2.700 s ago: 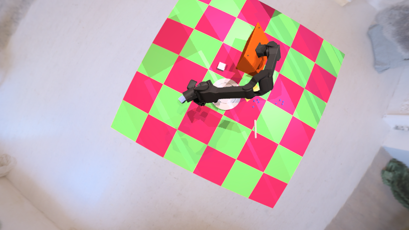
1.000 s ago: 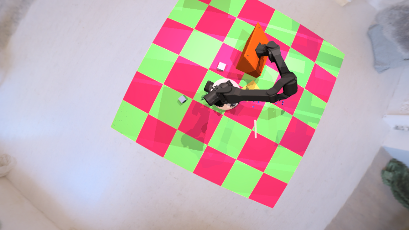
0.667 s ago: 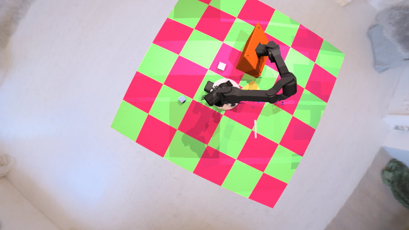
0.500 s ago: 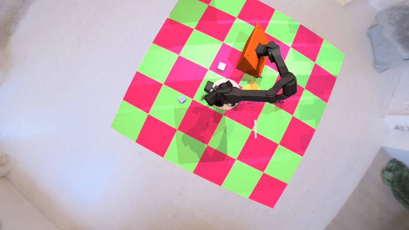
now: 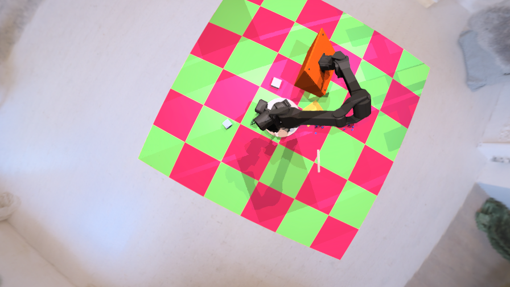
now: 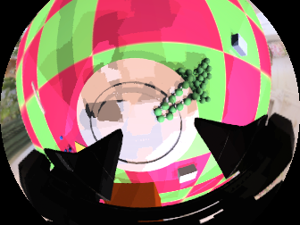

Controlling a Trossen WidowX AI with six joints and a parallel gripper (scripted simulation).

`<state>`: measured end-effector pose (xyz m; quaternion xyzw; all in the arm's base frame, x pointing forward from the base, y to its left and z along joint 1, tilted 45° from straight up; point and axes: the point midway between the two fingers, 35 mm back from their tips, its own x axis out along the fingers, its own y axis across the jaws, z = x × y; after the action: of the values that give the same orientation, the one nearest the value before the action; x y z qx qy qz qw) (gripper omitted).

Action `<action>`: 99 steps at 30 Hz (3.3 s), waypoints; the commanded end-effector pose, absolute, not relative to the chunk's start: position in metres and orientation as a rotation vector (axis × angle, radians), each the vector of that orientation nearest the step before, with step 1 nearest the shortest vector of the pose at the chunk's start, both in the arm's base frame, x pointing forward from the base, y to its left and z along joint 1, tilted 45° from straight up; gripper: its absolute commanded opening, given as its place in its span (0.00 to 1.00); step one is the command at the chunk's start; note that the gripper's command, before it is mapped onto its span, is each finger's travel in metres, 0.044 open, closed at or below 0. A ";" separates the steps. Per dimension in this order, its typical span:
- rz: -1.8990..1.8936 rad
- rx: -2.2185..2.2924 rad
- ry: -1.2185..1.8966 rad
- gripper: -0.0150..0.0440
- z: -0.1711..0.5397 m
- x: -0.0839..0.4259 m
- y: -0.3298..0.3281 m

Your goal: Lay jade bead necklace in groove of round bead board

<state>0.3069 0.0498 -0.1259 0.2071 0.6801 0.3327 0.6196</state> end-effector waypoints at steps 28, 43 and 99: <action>0.238 0.933 1.794 0.64 -0.127 0.321 0.031; -0.681 1.567 1.900 0.46 -0.138 0.338 0.009; -0.679 1.569 1.902 0.46 -0.166 0.332 0.037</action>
<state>0.3372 0.0326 -0.1627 0.5906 0.7073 -0.2522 0.2954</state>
